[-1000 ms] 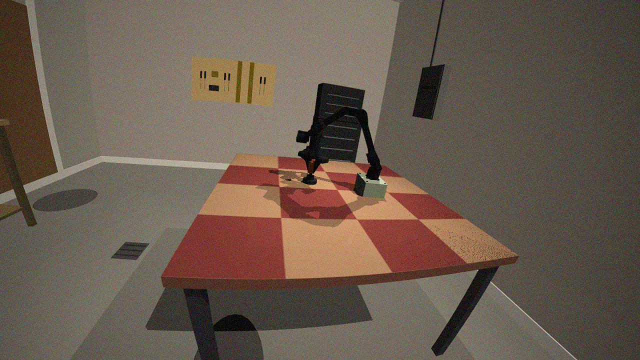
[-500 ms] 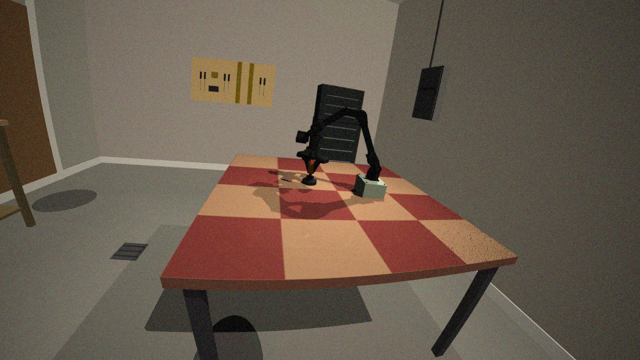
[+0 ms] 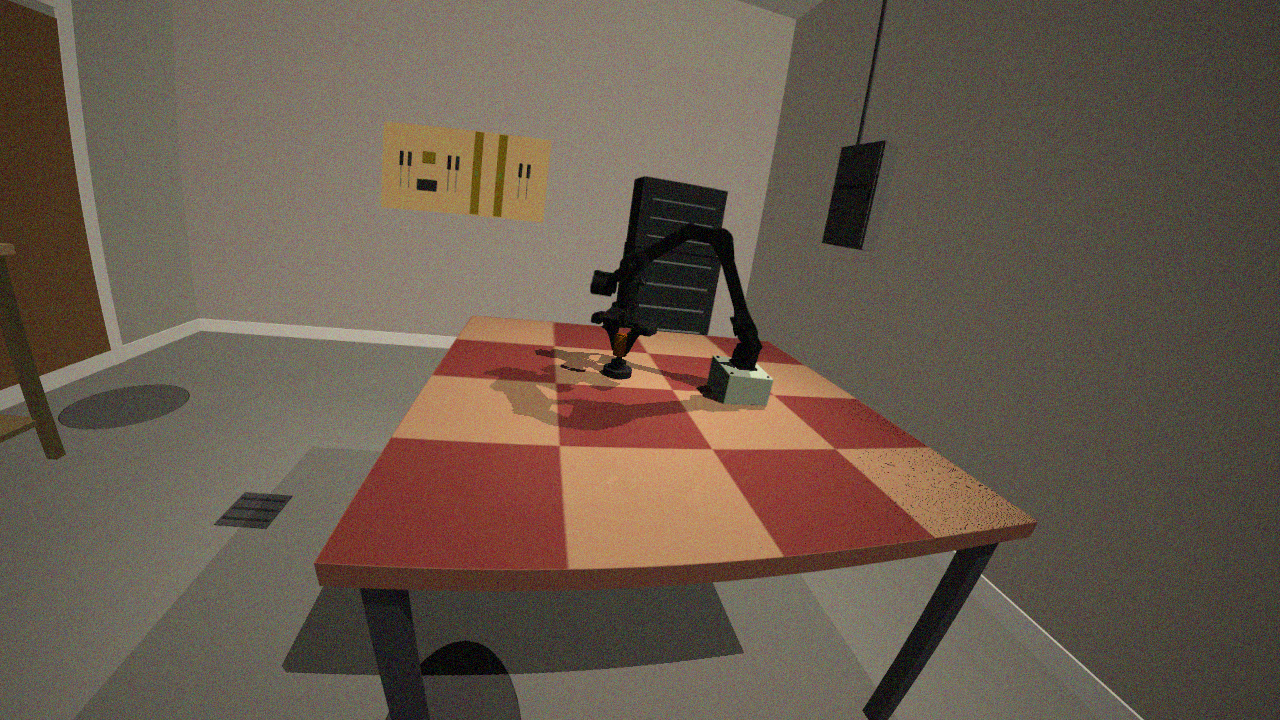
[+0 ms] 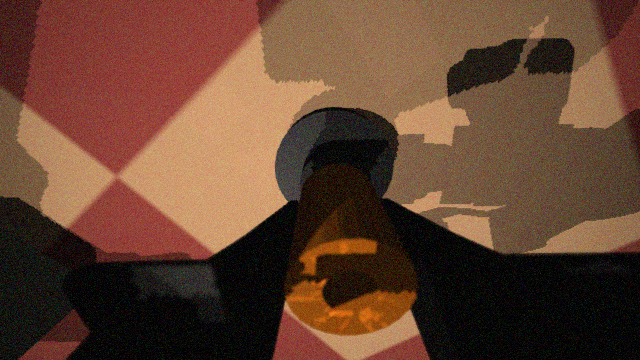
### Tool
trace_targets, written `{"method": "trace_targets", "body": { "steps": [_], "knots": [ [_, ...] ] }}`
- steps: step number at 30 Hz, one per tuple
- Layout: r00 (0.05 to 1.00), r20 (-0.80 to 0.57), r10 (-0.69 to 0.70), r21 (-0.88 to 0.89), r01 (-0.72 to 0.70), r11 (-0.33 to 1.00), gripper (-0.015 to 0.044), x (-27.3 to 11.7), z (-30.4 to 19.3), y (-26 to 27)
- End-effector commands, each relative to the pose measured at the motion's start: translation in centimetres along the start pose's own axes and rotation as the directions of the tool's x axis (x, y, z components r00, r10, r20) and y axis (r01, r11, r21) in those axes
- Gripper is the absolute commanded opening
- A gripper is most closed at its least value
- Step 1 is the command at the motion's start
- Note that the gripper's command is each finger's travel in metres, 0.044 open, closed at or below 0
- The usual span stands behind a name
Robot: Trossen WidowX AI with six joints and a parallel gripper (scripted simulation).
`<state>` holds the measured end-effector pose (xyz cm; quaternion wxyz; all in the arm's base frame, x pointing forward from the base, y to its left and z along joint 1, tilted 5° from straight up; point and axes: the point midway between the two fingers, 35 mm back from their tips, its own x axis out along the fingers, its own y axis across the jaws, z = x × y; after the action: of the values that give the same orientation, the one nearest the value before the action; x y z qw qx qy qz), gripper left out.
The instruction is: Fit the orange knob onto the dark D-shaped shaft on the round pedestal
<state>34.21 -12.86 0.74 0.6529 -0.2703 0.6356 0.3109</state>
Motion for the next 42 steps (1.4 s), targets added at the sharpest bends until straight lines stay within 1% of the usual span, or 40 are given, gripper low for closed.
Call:
{"method": "trace_targets", "body": {
  "steps": [1,21,26,42],
  "knots": [
    [1.0,-0.001,-0.003,-0.005,0.003,1.0,0.0,0.12,-0.01,-0.07],
    [1.0,-0.001,-0.003,-0.026,0.003,1.0,0.0,0.14,-0.01,-0.07],
    [1.0,-0.001,-0.003,0.043,0.003,0.999,0.0,0.18,-0.01,-0.07],
    [1.0,-0.001,-0.003,0.033,0.003,0.999,0.0,0.11,0.0,-0.05]
  ]
}}
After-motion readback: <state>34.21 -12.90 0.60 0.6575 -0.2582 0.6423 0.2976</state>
